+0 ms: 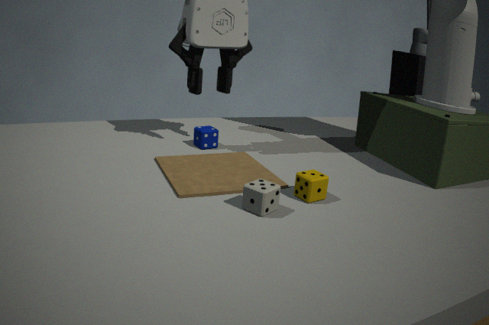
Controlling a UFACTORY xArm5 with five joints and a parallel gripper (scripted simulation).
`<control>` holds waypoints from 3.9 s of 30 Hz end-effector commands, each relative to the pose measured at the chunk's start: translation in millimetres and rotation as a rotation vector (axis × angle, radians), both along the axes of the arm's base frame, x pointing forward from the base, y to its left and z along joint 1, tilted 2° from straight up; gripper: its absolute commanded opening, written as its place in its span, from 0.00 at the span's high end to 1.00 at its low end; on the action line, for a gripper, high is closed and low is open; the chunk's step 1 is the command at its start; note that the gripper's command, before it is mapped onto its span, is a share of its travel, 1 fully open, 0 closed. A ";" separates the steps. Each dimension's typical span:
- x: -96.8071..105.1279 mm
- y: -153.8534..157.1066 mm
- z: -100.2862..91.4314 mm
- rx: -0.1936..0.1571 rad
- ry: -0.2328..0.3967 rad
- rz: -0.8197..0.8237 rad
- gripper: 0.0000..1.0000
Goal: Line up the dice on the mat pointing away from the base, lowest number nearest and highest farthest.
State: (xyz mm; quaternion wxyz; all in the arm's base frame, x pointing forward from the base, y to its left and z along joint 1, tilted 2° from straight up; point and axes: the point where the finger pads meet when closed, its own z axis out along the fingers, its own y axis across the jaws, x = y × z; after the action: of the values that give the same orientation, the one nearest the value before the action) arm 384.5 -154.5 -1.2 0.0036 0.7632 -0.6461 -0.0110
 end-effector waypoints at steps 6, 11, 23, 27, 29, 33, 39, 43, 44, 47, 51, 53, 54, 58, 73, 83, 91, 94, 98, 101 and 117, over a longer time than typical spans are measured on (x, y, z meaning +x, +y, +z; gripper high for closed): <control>1.2 0.0 -4.0 -0.001 -0.003 0.000 0.53; 1.1 0.0 -10.0 -0.001 -0.003 0.000 0.53; 0.5 -0.6 -25.4 -0.001 -0.003 0.000 0.53; 0.3 -0.8 -31.7 -0.001 -0.003 0.000 0.53; 0.2 -0.9 -34.6 -0.001 -0.003 0.000 0.53; 0.0 -1.2 -39.8 -0.001 -0.003 0.000 0.53; -0.1 -1.3 -43.9 -0.001 -0.003 0.000 0.53; -0.2 -1.4 -46.8 -0.001 -0.003 0.000 0.53; -0.2 -1.5 -47.3 -0.001 -0.003 0.000 0.53; -0.2 -1.5 -48.4 -0.001 -0.003 0.000 0.53; -0.3 -1.5 -49.0 -0.001 -0.003 0.000 0.53; -0.3 -1.5 -49.0 -0.001 -0.003 0.000 0.53; -0.3 -1.5 -49.0 -0.001 -0.003 0.000 0.53; -0.3 -1.5 -49.0 -0.001 -0.003 0.000 0.53; -0.3 -1.5 -49.0 -0.001 -0.003 0.000 0.53; -0.3 -1.5 -49.0 -0.001 -0.003 0.000 0.53; -0.3 -1.5 -49.0 -0.001 -0.003 0.000 0.53; -0.3 -1.5 -49.0 -0.001 -0.003 0.000 0.53; -0.3 -1.5 -49.0 -0.001 -0.003 0.000 0.53; -0.3 -1.5 -49.0 -0.001 -0.003 0.000 0.53; -0.3 -1.5 -49.0 -0.001 -0.003 0.000 0.53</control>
State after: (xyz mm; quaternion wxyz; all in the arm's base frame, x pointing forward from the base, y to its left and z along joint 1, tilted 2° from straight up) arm 382.9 -155.6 -51.2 0.0036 0.7632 -0.6461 -0.0110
